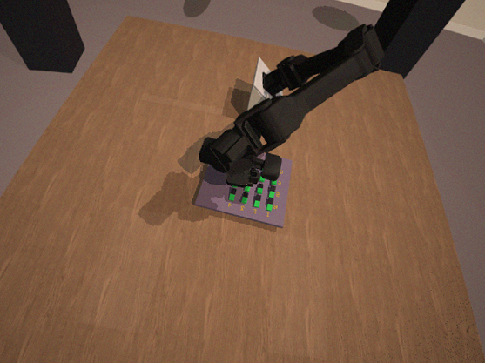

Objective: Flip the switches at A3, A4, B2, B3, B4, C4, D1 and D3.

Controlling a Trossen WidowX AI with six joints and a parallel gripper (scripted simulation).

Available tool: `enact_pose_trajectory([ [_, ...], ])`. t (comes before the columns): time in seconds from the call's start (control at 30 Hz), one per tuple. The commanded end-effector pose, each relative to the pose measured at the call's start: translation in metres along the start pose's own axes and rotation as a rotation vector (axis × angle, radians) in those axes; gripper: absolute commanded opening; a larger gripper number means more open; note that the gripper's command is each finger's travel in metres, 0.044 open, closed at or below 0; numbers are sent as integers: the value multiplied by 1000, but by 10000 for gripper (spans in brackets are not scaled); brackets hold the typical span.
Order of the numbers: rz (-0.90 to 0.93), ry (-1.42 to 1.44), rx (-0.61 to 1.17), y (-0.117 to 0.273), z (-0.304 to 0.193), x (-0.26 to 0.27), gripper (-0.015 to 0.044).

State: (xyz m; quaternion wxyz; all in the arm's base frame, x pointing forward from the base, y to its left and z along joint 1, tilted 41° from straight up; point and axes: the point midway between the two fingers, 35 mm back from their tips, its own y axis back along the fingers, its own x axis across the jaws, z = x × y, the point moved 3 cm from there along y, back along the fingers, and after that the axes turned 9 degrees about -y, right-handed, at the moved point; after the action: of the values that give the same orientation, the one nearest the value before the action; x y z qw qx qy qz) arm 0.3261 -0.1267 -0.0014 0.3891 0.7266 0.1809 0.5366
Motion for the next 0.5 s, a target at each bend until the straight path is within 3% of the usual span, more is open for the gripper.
enact_pose_trajectory([
  [0.0, 3, -2, 22, -14, -2, 2, 0],
  [0.47, 4, -2, 22, -33, -2, 2, 0],
])
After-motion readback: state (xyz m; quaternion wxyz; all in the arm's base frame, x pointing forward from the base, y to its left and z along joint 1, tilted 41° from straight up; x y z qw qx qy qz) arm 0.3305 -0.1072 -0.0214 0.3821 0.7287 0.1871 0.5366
